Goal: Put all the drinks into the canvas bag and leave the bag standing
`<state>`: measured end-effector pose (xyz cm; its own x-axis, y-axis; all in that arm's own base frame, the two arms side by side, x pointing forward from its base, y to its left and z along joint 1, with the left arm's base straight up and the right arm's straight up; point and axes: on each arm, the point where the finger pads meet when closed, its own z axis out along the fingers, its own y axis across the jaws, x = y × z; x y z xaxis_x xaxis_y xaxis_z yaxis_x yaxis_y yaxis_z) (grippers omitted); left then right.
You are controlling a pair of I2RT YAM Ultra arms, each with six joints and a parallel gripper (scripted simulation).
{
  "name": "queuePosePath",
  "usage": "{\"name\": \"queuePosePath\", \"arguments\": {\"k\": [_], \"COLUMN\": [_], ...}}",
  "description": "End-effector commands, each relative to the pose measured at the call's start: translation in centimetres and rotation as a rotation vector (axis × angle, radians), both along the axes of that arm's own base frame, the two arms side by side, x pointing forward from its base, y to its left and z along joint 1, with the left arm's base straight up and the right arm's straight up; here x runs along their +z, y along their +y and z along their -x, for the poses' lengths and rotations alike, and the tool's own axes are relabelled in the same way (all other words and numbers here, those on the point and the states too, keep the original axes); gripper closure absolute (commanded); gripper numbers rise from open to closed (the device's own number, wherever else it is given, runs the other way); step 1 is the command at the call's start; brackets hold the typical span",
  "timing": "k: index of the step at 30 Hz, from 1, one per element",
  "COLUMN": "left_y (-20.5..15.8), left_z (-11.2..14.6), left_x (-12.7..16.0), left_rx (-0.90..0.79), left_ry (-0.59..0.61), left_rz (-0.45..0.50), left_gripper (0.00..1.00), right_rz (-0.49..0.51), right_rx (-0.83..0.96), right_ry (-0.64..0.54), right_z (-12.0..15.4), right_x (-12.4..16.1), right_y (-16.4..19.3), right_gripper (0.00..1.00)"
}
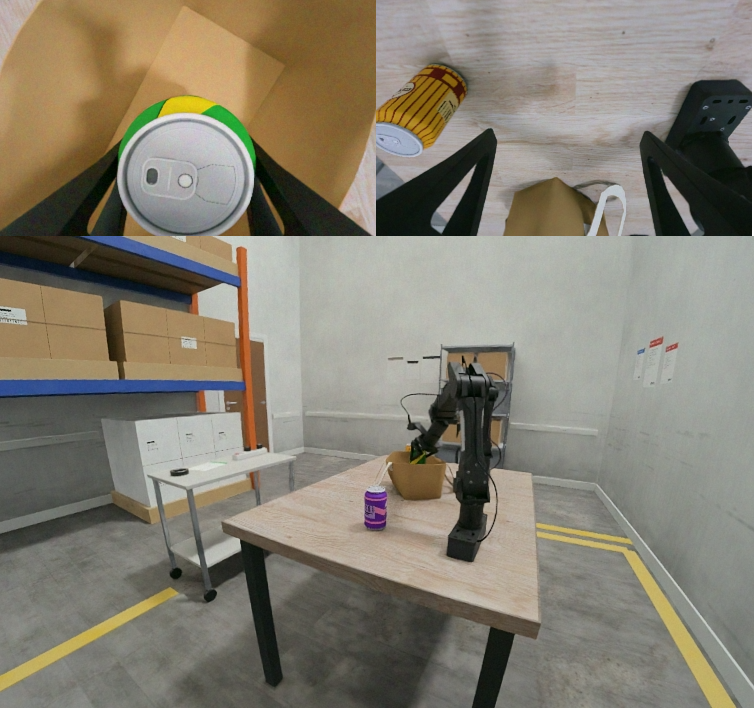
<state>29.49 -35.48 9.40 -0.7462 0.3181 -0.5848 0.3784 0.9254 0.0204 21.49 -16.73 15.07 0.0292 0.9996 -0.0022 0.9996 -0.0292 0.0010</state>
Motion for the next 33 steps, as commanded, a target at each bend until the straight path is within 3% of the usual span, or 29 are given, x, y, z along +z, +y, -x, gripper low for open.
{"name": "queuePosePath", "arguments": {"k": [1,3,4,5,8,10,12,14,18,20,25,33], "left_y": [-1.6,-0.7,-1.3,-1.1,-1.8,-0.9,-1.0,-1.5,-2.0,-0.9,-2.0,-2.0], "left_z": [-1.8,-1.1,-1.3,-1.1,-1.3,-1.2,-1.1,-1.3,-1.5,-0.8,-1.9,-2.3], "left_x": [4.6,-0.7,1.2,0.4,3.2,-0.3,-1.3,1.3,1.9,-2.6,2.2,1.8], "left_rx": [0.016,0.011,0.01,0.008,0.004,0.011,0.008,0.007,0.007,0.003,0.013,0.019], "left_ry": [-0.11,-0.054,-0.078,-0.069,-0.108,-0.071,-0.062,-0.094,-0.102,-0.055,-0.116,-0.109], "left_rz": [0.115,0.023,0.063,0.048,0.113,0.05,0.036,0.089,0.101,0.023,0.124,0.112], "left_gripper": [0.3,0.3,0.3,0.3,0.3,0.3,0.3,0.3,0.3,0.3,0.3,0.3], "right_rz": [0.041,0.041,0.041,0.041,0.041,0.041,0.041,0.041,0.041,0.041,0.041,0.041], "right_rx": [-0.002,-0.002,-0.002,-0.002,-0.002,-0.002,-0.002,-0.002,-0.002,-0.002,-0.002,-0.002], "right_ry": [-0.027,-0.027,-0.027,-0.027,-0.027,-0.027,-0.027,-0.027,-0.027,-0.027,-0.027,-0.027], "right_z": [0.1,0.1,0.1,0.1,0.1,0.1,0.1,0.1,0.1,0.1,0.1,0.1], "right_x": [1.0,1.0,1.0,1.0,1.0,1.0,1.0,1.0,1.0,1.0,1.0,1.0], "right_y": [-0.1,-0.1,-0.1,-0.1,-0.1,-0.1,-0.1,-0.1,-0.1,-0.1,-0.1,-0.1], "right_gripper": [0.0,0.0,0.0,0.0,0.0,0.0,0.0,0.0,0.0,0.0,0.0,0.0]}}
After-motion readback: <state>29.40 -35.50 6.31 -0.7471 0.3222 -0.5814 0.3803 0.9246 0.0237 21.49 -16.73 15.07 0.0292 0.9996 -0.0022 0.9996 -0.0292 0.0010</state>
